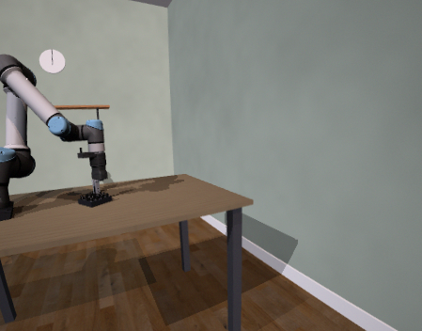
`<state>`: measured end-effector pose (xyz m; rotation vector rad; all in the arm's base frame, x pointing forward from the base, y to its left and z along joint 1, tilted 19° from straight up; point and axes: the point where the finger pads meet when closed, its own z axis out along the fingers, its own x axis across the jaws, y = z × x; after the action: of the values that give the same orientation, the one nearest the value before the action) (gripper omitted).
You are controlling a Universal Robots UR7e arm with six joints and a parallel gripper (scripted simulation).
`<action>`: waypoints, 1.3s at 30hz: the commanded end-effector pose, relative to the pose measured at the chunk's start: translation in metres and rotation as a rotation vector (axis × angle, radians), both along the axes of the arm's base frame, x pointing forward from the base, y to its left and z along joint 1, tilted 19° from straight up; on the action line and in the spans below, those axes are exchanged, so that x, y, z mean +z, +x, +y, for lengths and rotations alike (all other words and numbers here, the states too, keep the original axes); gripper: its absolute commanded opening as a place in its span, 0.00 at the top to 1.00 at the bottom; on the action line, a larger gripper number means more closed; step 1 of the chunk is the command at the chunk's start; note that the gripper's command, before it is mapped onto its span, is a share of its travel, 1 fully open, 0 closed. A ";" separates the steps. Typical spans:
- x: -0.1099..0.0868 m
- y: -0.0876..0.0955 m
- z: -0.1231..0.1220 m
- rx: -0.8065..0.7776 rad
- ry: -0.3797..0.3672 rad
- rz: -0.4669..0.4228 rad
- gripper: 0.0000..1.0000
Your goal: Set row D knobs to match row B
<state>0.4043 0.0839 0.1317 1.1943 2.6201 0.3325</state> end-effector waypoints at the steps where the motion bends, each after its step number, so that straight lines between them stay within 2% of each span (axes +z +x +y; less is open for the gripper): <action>1: 0.000 0.000 0.000 0.000 0.000 -0.001 0.70; 24: 0.000 0.000 0.000 -0.006 0.002 -0.001 0.70; 39: 0.000 0.000 0.000 -0.065 0.021 0.006 0.70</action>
<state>0.4043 0.0839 0.1317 1.2579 2.5952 0.3416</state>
